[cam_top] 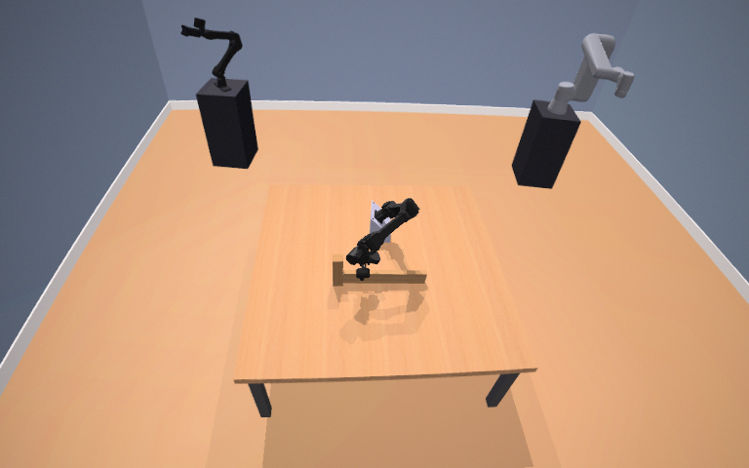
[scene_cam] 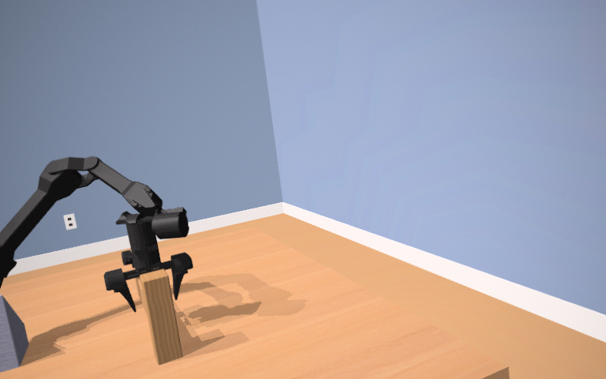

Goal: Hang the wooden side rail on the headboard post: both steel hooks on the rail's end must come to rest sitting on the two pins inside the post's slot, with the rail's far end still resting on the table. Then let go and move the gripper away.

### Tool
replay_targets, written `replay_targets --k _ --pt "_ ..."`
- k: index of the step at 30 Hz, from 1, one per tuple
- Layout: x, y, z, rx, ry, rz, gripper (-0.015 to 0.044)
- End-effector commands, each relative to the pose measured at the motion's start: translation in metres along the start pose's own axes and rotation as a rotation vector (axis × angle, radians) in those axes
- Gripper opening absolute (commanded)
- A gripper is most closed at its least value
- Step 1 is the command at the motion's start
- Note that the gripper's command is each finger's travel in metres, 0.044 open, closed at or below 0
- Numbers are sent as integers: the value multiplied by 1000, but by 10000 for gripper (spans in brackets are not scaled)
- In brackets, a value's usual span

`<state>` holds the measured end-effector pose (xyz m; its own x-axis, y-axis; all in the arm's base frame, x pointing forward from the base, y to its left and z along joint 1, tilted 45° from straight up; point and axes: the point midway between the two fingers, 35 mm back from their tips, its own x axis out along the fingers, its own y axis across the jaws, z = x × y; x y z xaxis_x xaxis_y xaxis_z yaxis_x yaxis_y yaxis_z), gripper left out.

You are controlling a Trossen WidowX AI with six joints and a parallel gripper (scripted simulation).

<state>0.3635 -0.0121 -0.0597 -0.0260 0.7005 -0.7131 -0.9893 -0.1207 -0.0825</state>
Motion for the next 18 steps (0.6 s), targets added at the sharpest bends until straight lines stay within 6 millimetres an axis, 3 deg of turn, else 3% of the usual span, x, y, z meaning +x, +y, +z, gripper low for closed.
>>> replay_targets --k 1,4,18 --pt "1 1 16 -4 0 11 440" --pt "1 1 30 -4 -1 11 440" --pt "-1 -2 28 -11 6 7 440"
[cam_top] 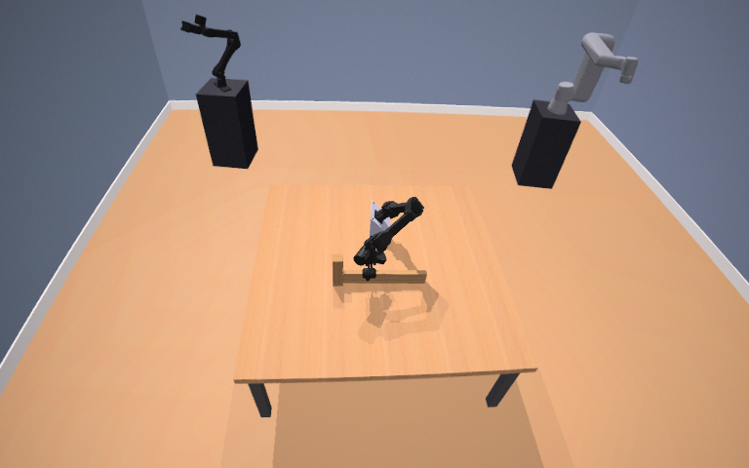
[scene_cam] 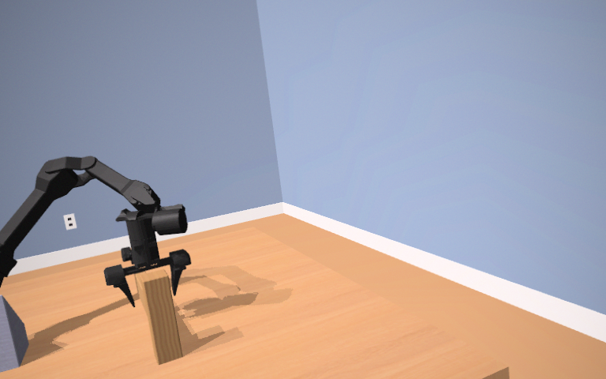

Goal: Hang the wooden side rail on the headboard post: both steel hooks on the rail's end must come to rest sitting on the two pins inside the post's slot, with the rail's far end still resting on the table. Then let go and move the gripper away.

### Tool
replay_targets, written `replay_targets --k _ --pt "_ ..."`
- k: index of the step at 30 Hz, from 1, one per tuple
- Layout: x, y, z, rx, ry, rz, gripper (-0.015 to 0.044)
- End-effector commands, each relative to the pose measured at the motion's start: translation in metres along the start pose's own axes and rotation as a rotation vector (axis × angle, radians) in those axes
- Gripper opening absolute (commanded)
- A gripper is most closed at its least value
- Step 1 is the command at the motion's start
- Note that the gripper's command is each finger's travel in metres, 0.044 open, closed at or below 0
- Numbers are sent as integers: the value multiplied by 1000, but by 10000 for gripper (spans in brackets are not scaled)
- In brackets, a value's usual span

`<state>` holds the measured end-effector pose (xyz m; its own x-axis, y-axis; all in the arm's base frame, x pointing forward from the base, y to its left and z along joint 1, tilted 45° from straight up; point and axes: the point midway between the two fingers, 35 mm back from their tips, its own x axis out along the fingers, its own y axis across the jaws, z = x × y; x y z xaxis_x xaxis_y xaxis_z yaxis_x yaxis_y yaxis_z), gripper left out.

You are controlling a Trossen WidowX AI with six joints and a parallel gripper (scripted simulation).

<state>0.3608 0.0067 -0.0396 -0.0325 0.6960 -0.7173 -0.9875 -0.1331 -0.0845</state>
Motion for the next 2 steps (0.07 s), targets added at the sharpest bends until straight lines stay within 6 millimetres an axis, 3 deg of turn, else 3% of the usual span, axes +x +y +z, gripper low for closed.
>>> replay_targets --k 1,2 --pt "0 0 0 -1 0 -1 440" --pt "0 0 0 -1 0 -1 440"
